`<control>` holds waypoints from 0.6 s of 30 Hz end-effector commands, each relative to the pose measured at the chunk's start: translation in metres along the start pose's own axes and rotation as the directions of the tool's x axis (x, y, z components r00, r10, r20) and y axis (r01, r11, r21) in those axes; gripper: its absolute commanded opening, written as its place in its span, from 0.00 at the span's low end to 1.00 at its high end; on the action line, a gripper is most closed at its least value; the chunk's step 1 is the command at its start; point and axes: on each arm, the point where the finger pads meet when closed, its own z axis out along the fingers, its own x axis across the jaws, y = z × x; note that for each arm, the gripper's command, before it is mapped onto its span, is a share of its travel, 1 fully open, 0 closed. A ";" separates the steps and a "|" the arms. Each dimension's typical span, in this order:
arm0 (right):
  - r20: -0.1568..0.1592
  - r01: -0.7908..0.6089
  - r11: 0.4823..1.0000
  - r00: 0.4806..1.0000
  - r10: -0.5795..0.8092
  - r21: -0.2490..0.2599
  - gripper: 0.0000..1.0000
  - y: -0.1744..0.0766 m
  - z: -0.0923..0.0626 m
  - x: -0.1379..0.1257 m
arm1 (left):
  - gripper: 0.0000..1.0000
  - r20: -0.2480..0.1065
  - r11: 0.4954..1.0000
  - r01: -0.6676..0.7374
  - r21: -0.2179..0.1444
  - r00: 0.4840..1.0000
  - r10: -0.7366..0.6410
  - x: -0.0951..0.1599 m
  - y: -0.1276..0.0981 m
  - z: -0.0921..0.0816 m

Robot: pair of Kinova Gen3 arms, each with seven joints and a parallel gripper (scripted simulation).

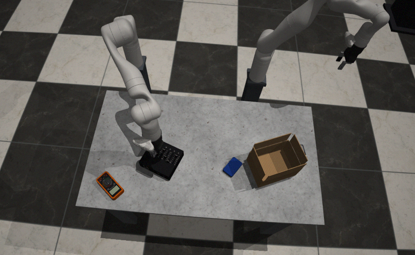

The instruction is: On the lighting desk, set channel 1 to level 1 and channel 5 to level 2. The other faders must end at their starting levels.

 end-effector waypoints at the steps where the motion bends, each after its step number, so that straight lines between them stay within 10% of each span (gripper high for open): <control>1: 0.003 0.003 1.000 1.000 -0.003 0.001 0.00 -0.001 0.003 0.000 | 1.00 0.004 1.000 -0.007 -0.012 1.000 0.007 0.000 0.003 -0.001; 18: 0.003 0.003 1.000 1.000 -0.003 0.001 0.00 -0.001 0.012 0.000 | 1.00 0.004 1.000 -0.007 -0.012 1.000 0.007 0.000 0.003 -0.001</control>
